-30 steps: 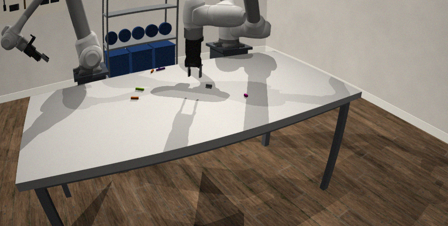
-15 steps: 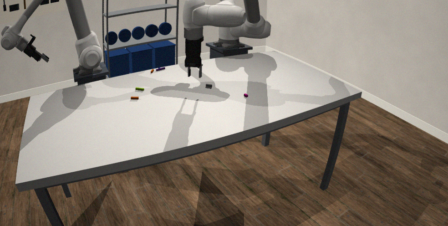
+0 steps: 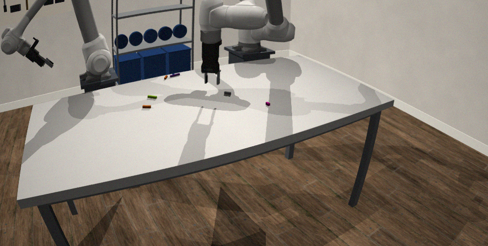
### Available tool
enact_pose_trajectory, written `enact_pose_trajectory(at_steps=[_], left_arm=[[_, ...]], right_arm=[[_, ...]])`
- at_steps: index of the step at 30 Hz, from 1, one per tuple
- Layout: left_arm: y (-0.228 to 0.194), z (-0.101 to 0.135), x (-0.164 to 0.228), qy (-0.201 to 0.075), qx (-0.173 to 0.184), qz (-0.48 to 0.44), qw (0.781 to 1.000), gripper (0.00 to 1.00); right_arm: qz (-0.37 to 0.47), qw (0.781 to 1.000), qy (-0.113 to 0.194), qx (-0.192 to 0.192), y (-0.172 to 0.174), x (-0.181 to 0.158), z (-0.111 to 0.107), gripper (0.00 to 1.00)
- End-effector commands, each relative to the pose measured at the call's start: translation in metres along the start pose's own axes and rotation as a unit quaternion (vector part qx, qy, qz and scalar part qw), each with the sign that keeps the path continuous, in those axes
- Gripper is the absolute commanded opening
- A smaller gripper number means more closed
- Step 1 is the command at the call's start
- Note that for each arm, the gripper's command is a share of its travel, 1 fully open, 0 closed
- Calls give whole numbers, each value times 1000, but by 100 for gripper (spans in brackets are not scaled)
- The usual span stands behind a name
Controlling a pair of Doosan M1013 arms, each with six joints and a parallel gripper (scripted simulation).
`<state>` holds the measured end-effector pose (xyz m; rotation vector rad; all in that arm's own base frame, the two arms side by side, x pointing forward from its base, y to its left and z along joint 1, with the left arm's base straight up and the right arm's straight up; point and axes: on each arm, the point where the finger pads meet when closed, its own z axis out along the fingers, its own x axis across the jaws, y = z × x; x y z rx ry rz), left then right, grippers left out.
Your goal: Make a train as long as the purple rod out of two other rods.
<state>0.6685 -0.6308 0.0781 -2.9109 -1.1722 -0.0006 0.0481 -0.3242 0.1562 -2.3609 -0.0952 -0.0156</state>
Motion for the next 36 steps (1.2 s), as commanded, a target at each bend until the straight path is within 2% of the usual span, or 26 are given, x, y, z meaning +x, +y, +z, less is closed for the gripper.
enact_pose_trajectory(at_steps=[1, 12, 23, 25, 26, 33, 36], left_arm=[[1, -5, 0, -2, -4, 1, 1000, 100], [1, -5, 4, -2, -4, 6, 1000, 100], [2, -3, 95, -2, -2, 213, 977, 100], [2, -3, 95, -2, -2, 213, 977, 100], [2, -3, 113, -2, -2, 254, 967, 100], [0, -2, 162, -2, -2, 362, 932, 100], [0, -2, 172, -2, -2, 383, 924, 100]], right_arm=[[-2, 1000, -3, 3, -4, -4, 0, 100], [-2, 1000, -3, 3, -4, -4, 0, 100], [-2, 1000, -3, 3, -4, -4, 0, 100], [-2, 1000, -3, 3, -4, -4, 0, 100], [-2, 1000, -3, 3, -4, -4, 0, 100], [-2, 1000, -3, 3, -4, -4, 0, 100], [-2, 1000, -3, 3, -4, -4, 0, 100]])
